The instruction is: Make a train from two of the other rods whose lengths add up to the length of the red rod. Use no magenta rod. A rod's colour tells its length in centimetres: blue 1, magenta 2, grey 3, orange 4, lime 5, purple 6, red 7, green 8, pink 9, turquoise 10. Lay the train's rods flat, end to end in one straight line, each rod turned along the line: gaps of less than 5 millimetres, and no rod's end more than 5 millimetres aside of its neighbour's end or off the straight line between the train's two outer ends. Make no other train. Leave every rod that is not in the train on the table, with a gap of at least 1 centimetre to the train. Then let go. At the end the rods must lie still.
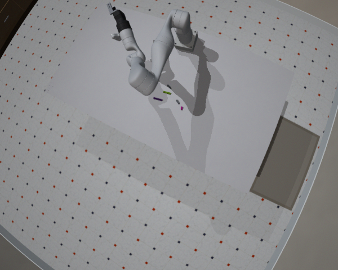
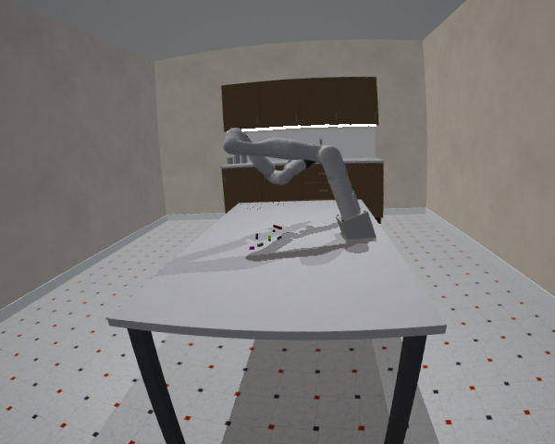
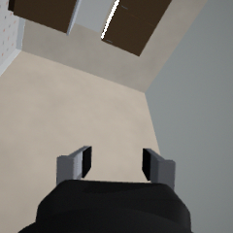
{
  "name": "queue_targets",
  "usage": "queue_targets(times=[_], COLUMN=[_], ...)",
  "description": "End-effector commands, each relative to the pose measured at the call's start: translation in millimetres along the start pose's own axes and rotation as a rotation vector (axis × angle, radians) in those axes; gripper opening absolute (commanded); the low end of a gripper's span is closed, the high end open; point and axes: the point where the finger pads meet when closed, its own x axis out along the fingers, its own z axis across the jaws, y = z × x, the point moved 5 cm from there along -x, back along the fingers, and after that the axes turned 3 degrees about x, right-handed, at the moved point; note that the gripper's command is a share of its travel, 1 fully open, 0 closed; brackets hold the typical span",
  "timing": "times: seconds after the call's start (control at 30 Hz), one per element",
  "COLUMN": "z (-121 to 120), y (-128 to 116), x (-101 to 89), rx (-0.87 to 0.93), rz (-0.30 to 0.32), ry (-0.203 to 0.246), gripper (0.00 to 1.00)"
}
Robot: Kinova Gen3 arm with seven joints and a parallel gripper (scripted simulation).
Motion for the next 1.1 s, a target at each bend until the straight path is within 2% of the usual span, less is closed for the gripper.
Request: queue_targets(times=[0.0, 0.2, 0.37, 0.43, 0.63, 0.87, 0.93, 1.0, 1.07], z=[-8.0, -37.8, -62.2, -62.2, -87.2, -99.8, -100.4, -100.4, -99.6], y=[1.8, -6.3, -11.0, -11.0, -16.4, -24.5, -27.6, -27.6, -31.0], x=[-19.2, -58.4, -100.8, -100.8, -167.1, -245.6, -268.2, -268.2, -290.7], rx=[0.126, 0.396, 0.602, 0.602, 0.831, 1.014, 1.054, 1.054, 1.088], rz=[0.009, -0.057, -0.138, -0.138, -0.283, -0.486, -0.552, -0.552, -0.62], ry=[0.11, 0.338, 0.539, 0.539, 0.799, 1.055, 1.121, 1.121, 1.183], gripper=[1.0, 1.0, 1.0, 1.0, 1.0, 1.0, 1.0, 1.0, 1.0])
